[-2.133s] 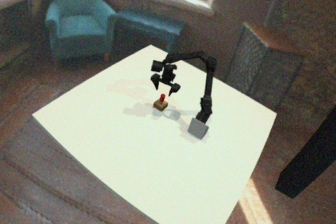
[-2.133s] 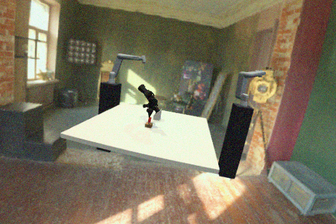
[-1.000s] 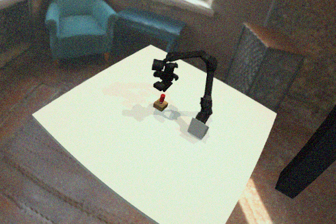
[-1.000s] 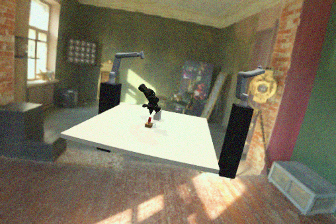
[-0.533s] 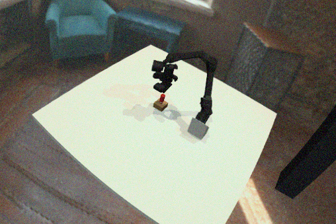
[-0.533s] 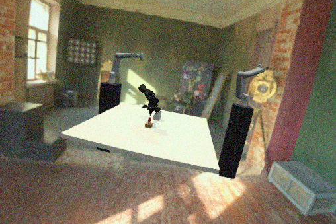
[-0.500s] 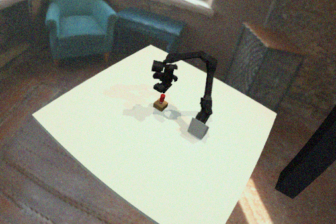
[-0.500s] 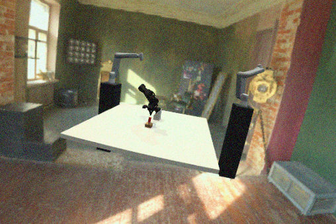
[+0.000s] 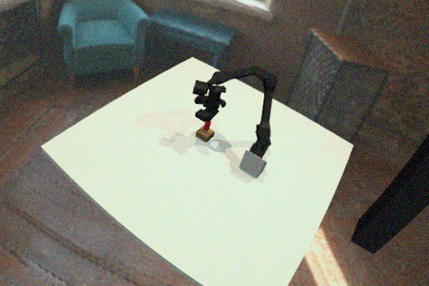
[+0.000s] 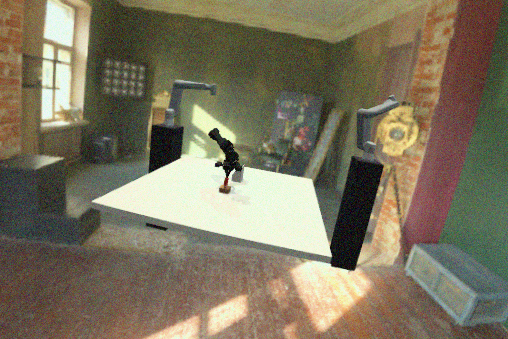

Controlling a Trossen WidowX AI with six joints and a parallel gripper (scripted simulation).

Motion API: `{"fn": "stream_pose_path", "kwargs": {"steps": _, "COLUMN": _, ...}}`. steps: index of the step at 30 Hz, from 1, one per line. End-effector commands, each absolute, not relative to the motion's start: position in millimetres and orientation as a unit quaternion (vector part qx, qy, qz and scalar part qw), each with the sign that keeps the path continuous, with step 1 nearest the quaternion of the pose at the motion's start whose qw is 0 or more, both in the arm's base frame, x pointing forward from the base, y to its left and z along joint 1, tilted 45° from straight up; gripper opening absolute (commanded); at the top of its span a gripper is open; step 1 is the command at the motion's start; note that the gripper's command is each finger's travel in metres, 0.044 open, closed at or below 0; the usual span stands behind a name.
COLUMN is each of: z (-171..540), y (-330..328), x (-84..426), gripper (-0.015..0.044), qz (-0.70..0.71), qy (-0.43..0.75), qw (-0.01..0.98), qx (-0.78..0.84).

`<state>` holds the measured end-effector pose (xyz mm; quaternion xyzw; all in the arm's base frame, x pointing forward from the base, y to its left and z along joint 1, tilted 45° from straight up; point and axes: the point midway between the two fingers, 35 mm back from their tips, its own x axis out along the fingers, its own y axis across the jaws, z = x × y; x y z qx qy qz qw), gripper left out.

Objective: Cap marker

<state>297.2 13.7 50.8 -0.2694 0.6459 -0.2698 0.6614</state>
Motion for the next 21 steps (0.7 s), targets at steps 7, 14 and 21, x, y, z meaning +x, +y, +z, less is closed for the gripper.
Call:
{"fn": "stream_pose_path", "kwargs": {"steps": 7, "z": 48.4, "y": 12.2, "x": 298.1, "gripper": 0.0, "qz": -0.269, "qy": 0.644, "qw": 0.663, "qx": -0.27}}
{"fn": "stream_pose_path", "kwargs": {"steps": 14, "z": 78.5, "y": 44.6, "x": 300.8, "gripper": 0.0, "qz": -0.267, "qy": 0.645, "qw": 0.664, "qx": -0.269}}
{"fn": "stream_pose_path", "kwargs": {"steps": 21, "z": 111.2, "y": 75.2, "x": 296.3, "gripper": 0.0, "qz": -0.268, "qy": 0.646, "qw": 0.663, "qx": -0.269}}
